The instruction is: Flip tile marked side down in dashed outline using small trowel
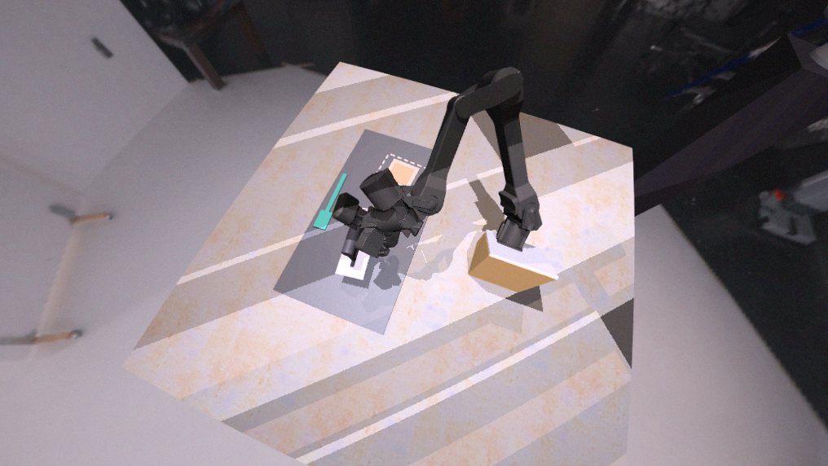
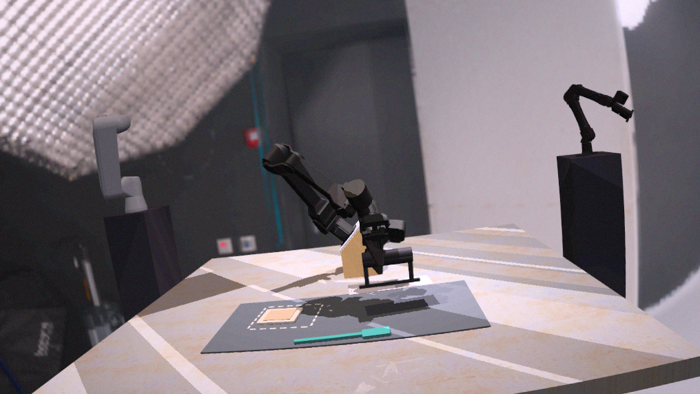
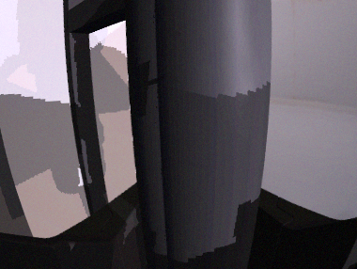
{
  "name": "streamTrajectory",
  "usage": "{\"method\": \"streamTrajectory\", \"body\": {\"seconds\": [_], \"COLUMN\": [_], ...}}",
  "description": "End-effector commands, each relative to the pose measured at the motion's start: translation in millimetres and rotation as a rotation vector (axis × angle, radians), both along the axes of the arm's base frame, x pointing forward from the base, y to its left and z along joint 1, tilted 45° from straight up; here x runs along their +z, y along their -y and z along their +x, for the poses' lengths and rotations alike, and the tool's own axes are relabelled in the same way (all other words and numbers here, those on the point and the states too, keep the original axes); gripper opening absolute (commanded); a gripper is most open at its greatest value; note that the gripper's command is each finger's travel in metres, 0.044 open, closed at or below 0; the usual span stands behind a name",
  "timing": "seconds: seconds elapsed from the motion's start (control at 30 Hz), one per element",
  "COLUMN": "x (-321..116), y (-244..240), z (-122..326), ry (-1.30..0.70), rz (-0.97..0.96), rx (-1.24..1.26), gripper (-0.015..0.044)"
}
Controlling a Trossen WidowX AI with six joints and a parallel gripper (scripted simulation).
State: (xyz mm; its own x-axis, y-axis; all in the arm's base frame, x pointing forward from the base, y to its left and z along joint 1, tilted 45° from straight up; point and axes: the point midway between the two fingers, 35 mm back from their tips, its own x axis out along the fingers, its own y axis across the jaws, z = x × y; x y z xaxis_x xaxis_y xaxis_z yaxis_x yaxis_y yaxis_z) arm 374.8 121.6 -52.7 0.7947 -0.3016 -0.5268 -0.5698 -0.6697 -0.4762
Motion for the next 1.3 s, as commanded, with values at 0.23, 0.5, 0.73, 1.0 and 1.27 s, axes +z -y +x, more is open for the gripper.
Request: {"method": "streamTrajectory", "body": {"seconds": [0.23,0.5,0.73,1.0,1.27], "x": [-51.9,-68.3,-72.5,-81.8,-90.9], "y": [-32.0,-39.3,-35.4,-26.4,-17.1], "z": [-5.8,-8.9,-8.0,-6.4,-5.4], "ry": [-0.106,-0.138,-0.139,-0.139,-0.139], "rz": [0.0,-0.001,-0.001,-0.002,-0.003], "rx": [0.135,0.172,0.172,0.171,0.171], "gripper": [0.0,0.0,0.0,0.0,0.0]}}
